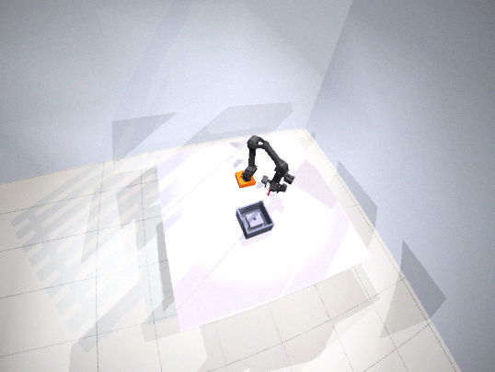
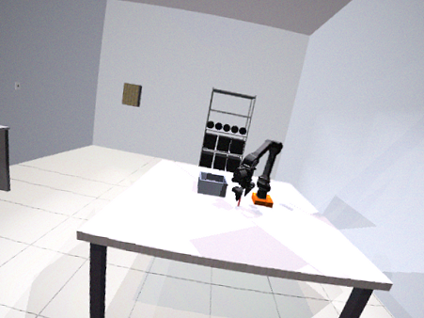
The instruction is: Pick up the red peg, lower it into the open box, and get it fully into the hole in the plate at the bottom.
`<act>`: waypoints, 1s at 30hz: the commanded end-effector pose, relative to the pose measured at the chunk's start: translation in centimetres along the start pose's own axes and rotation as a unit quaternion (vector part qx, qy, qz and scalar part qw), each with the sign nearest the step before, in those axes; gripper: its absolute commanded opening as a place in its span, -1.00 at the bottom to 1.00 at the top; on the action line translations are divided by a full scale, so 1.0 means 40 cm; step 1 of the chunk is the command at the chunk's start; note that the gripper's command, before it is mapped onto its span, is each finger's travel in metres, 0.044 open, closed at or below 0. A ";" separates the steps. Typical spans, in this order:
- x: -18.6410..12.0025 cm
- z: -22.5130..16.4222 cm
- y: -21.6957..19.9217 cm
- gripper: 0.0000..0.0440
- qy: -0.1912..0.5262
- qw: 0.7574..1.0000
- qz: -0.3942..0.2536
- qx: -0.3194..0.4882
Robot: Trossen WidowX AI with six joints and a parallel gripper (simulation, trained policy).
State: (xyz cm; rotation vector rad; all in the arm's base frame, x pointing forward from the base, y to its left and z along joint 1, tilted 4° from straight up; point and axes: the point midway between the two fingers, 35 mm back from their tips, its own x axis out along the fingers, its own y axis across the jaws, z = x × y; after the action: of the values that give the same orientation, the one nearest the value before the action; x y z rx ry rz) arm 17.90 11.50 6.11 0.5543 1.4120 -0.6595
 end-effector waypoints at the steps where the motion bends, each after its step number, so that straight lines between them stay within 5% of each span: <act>1: 0.038 0.000 -0.005 1.00 -0.010 1.000 -0.010 -0.005; 5: 0.069 0.002 -0.008 0.89 -0.017 1.000 -0.016 -0.015; 22: 0.128 0.010 -0.027 -1.00 -0.018 0.997 -0.071 -0.021; 30: 0.045 0.066 -0.020 -1.00 -0.062 0.996 -0.064 -0.027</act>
State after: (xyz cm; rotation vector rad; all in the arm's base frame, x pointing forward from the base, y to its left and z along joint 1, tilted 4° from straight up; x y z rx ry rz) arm 18.72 9.10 3.33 0.3803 1.3781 -0.7538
